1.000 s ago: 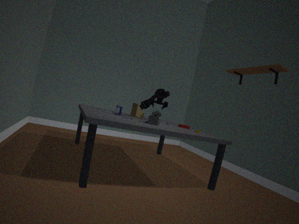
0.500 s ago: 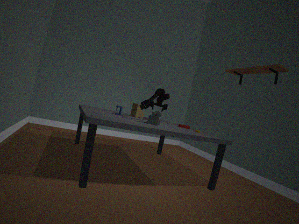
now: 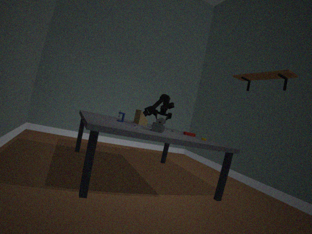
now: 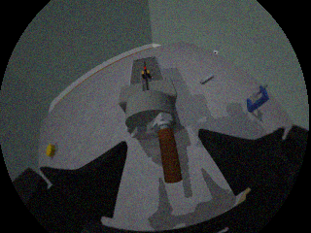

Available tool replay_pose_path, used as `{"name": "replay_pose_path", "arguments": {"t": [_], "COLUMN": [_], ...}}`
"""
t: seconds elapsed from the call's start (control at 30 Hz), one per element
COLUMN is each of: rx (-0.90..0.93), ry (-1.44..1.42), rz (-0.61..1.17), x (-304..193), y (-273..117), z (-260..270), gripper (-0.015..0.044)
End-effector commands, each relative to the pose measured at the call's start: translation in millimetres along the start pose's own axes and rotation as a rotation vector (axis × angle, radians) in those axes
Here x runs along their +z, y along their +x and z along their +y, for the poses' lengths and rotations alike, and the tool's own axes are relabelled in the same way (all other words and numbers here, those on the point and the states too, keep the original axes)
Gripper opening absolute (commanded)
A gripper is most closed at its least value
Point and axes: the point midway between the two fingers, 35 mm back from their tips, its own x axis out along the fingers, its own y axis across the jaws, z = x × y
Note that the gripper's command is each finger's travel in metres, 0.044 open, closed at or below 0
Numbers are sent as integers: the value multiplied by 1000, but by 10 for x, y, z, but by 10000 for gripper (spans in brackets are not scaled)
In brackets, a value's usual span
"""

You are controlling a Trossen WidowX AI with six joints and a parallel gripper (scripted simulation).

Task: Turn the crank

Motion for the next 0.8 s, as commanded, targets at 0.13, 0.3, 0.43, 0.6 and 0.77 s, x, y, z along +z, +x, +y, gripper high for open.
{"name": "replay_pose_path", "arguments": {"t": [0.13,0.3,0.43,0.6,0.77], "rx": [-6,-6,-6,-6,-6], "ry": [7,7,7,7,7], "rz": [0,0,0,0,0], "x": [-95,-97,-97,-97,-97], "y": [83,84,84,84,84], "z": [-26,-26,-26,-26,-26], "gripper": [440,335,230,99,0]}}
